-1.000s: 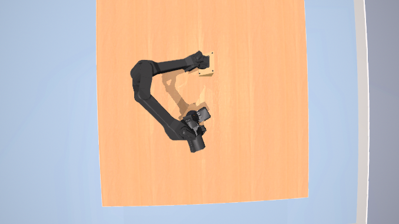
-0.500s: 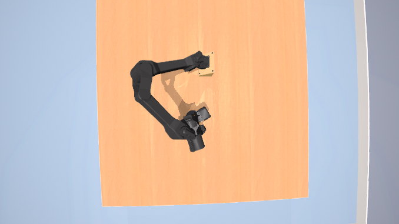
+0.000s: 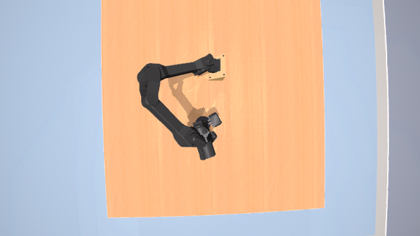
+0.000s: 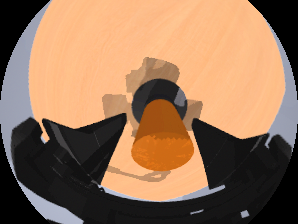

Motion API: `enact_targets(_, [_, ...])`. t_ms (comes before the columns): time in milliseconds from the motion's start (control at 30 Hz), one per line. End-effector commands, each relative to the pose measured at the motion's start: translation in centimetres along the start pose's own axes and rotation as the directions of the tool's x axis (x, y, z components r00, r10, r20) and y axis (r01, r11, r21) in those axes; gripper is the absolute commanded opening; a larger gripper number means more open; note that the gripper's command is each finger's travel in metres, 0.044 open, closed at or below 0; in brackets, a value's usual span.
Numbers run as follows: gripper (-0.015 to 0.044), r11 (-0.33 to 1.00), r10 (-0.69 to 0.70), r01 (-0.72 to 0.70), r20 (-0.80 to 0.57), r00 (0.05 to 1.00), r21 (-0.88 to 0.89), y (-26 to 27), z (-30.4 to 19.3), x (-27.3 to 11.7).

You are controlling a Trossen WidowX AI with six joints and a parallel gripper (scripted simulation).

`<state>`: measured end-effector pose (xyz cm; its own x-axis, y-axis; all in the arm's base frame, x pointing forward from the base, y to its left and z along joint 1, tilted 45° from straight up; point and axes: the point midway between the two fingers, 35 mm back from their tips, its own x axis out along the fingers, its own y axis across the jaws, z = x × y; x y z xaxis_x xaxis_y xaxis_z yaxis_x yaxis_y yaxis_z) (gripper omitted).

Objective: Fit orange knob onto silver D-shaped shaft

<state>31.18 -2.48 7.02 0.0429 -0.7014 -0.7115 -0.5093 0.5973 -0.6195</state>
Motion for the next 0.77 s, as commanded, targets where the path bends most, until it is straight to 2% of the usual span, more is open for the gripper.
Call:
enact_targets(0, [0.0440,1.000,0.000,0.000,0.000,1.000,0.001,0.0,0.0,0.0])
enact_targets(233, [0.0440,1.000,0.001,-0.001,0.001,1.000,0.001,0.0,0.1,-0.9])
enact_targets(467, [0.0440,1.000,0.003,-0.003,0.000,1.000,-0.001,0.1,0.0,-9.4])
enact_targets(733, [0.0440,1.000,0.003,-0.003,0.000,1.000,-0.001,0.0,0.3,-9.6])
